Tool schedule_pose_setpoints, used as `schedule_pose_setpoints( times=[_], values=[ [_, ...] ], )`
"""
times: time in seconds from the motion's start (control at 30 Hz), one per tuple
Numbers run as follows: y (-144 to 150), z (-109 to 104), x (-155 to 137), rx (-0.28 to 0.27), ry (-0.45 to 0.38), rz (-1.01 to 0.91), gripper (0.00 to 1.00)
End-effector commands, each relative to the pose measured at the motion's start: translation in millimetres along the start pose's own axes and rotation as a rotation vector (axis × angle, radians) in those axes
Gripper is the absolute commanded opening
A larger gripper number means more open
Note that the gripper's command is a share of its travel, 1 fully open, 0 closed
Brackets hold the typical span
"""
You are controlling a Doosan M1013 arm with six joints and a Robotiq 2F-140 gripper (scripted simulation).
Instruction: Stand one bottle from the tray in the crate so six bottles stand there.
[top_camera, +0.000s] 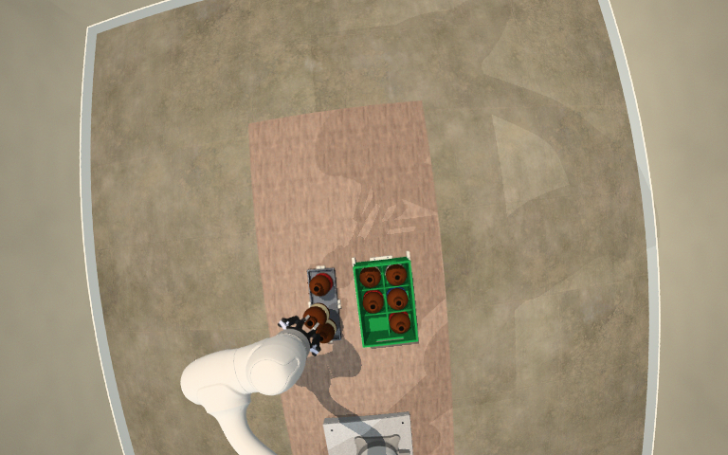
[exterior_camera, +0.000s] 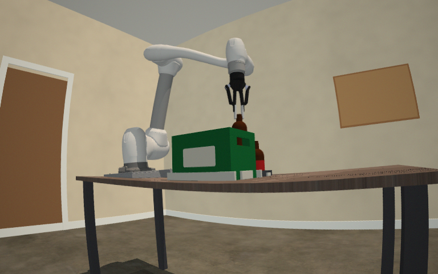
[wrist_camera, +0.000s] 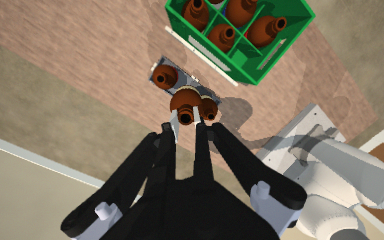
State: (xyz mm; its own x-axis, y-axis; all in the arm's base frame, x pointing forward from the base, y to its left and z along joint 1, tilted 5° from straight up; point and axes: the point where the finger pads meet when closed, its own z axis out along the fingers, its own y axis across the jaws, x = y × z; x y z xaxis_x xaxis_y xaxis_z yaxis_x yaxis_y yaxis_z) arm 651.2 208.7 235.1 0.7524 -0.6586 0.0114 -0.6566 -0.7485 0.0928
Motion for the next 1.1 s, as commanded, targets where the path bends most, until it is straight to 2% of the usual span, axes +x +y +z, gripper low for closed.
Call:
schedule_pose_setpoints(
  times=[0.0,0.33,1.07],
  values=[
    [-3,-13,-2,0.011,-0.001,0.002,0.00],
    [-3,-24,-2,0.011,-0.001,0.002,0.00],
    [-3,-30,-2,0.011,-0.001,0.002,0.00]
  ],
)
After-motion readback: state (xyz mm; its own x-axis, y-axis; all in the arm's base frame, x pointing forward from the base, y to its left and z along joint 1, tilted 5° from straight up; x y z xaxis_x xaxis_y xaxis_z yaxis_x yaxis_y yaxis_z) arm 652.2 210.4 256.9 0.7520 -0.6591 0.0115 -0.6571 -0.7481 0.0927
